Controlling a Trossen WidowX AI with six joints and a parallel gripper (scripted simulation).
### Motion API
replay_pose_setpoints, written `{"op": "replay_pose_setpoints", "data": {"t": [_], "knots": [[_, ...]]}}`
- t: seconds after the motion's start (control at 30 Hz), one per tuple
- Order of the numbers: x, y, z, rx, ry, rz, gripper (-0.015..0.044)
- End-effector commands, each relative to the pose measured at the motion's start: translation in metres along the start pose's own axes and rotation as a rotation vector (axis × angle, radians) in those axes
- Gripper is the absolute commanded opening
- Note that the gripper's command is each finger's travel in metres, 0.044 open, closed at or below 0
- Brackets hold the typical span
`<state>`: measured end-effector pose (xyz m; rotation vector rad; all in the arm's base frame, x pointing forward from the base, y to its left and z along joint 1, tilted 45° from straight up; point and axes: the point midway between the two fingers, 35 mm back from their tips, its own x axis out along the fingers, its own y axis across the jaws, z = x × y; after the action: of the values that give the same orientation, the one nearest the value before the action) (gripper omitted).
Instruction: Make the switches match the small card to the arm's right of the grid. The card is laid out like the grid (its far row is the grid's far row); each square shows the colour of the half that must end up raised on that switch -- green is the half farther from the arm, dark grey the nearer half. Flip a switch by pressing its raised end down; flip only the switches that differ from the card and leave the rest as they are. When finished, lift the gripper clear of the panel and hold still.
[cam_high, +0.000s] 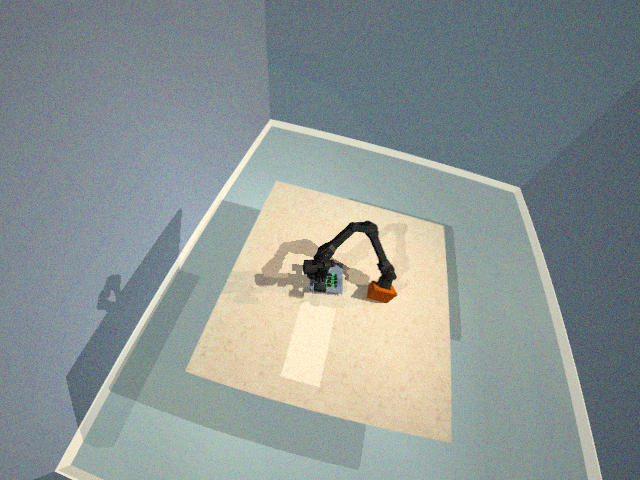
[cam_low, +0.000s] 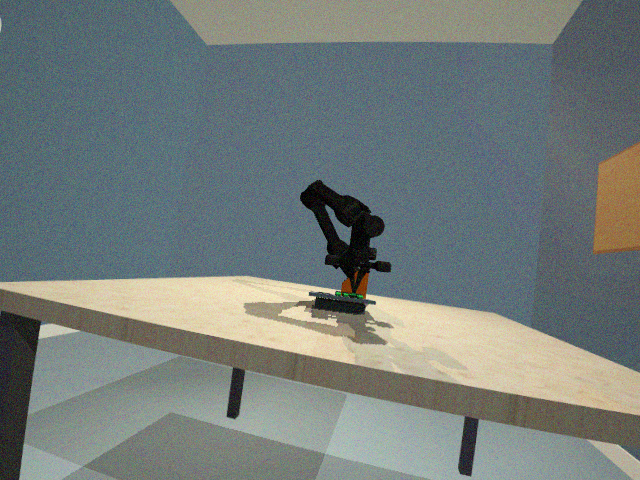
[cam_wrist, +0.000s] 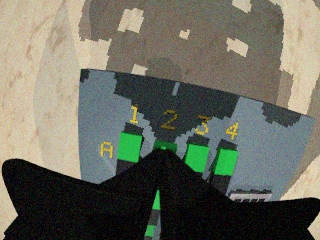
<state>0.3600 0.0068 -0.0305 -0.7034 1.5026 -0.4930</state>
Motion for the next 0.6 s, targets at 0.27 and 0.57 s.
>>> {"op": "replay_pose_setpoints", "data": {"t": [0.27,0.57], "knots": [[0.0027,-0.0007,-0.0006,-0.004,0.001,-0.006,0.0000],[0.0039,-0.0007,-0.0005,-0.004,0.001,-0.006,0.0000]]}}
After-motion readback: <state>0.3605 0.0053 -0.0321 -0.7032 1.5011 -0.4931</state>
